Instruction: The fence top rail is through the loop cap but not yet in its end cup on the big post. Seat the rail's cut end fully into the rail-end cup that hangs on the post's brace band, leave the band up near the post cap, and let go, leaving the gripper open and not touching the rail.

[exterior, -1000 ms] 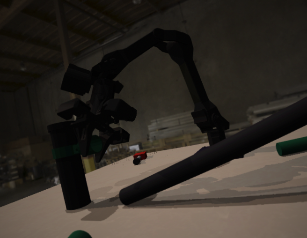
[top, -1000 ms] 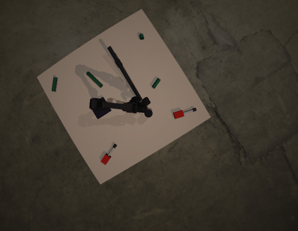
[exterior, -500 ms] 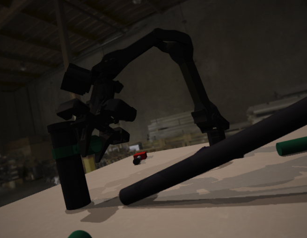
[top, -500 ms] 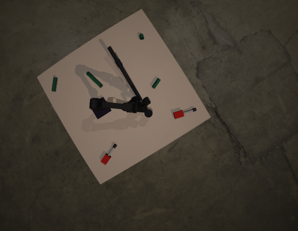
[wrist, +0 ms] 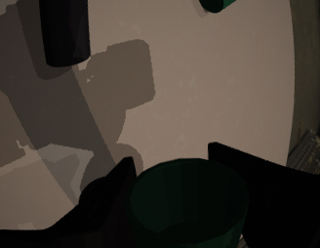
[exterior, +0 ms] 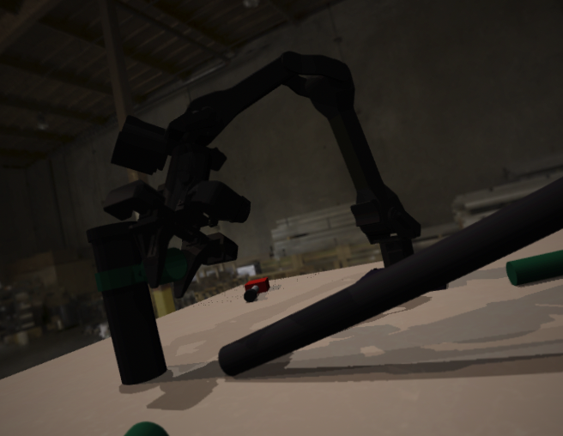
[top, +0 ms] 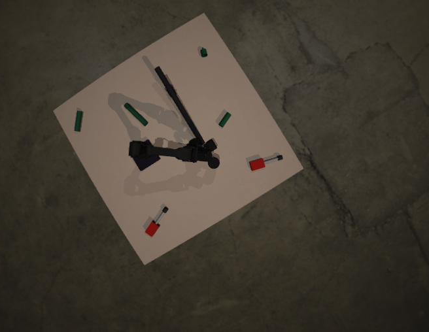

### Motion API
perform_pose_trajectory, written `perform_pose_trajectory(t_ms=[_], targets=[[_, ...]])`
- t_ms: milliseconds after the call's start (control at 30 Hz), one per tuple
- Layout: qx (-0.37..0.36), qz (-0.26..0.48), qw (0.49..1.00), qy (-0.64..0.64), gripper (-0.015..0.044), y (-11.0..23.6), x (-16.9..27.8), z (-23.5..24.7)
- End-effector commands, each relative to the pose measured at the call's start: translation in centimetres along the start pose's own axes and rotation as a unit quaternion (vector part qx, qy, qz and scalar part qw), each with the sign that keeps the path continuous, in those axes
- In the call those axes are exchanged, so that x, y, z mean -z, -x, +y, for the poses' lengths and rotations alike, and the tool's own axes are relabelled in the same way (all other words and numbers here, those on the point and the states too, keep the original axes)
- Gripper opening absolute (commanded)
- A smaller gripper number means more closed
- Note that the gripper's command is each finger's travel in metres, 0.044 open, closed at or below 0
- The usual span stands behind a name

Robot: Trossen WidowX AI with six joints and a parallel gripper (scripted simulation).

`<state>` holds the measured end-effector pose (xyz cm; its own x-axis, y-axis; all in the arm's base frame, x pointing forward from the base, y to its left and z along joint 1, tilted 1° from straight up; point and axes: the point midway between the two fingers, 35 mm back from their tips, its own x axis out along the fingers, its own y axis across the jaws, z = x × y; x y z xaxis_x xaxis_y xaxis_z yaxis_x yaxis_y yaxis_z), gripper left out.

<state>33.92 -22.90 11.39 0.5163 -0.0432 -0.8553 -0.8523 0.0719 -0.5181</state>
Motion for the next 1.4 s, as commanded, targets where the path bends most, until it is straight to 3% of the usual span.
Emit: perform_pose_trajectory(t_ms=[0, 367, 633, 833, 1133, 1367], targets=[[0.000, 0.000, 1.000, 0.000, 0.0157, 0.0, 0.0, 0.0], [0.000, -0.003, 1.000, 0.002, 0.0440, 2.1, -2.5, -1.3], [0.004, -0.004, 1.000, 0.001, 0.0440, 3.1, -3.6, -2.0], [-0.002, 0.002, 0.978, -0.211, 0.0440, 5.1, -6.9, -3.4], [0.002, 0.014, 0.839, -0.544, 0.0440, 9.0, -12.3, -4.8], [0.009, 0.016, 0.750, -0.661, 0.0440, 11.1, -14.8, -5.0]])
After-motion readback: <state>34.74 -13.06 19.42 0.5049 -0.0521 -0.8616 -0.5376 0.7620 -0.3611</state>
